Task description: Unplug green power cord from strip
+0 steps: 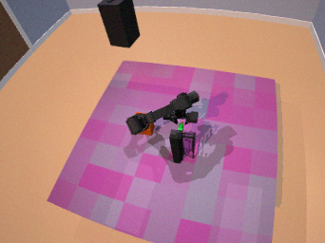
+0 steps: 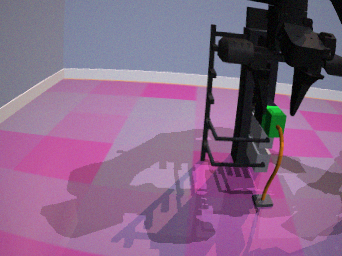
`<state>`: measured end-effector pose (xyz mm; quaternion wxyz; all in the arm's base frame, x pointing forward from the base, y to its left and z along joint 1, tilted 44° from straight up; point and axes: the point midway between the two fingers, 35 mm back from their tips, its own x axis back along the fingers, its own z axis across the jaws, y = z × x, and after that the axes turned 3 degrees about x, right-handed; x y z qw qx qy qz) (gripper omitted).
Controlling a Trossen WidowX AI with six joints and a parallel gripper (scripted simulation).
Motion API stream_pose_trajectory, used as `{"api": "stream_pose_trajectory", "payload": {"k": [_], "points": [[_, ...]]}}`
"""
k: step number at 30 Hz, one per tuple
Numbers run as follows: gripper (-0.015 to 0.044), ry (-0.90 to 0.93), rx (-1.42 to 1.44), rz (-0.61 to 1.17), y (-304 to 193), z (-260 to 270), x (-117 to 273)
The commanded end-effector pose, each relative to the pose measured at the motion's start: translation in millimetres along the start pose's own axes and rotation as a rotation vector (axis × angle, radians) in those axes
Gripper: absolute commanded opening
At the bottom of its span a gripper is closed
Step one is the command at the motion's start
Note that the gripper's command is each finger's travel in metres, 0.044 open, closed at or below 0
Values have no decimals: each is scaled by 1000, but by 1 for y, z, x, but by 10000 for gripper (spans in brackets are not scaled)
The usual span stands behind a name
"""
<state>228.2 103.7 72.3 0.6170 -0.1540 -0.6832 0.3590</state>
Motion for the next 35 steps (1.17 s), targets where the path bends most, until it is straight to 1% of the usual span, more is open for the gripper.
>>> {"api": "stream_pose_trajectory", "payload": {"k": [1, 4, 6, 9, 11, 35], "points": [[315, -3, 4, 5, -1, 0, 0], [394, -3, 4, 4, 5, -1, 1], [440, -3, 4, 2, 20, -3, 4], [440, -4, 4, 0, 50, -3, 10], [440, -3, 4, 1, 59, -3, 12], [440, -3, 4, 1, 59, -3, 12]]}}
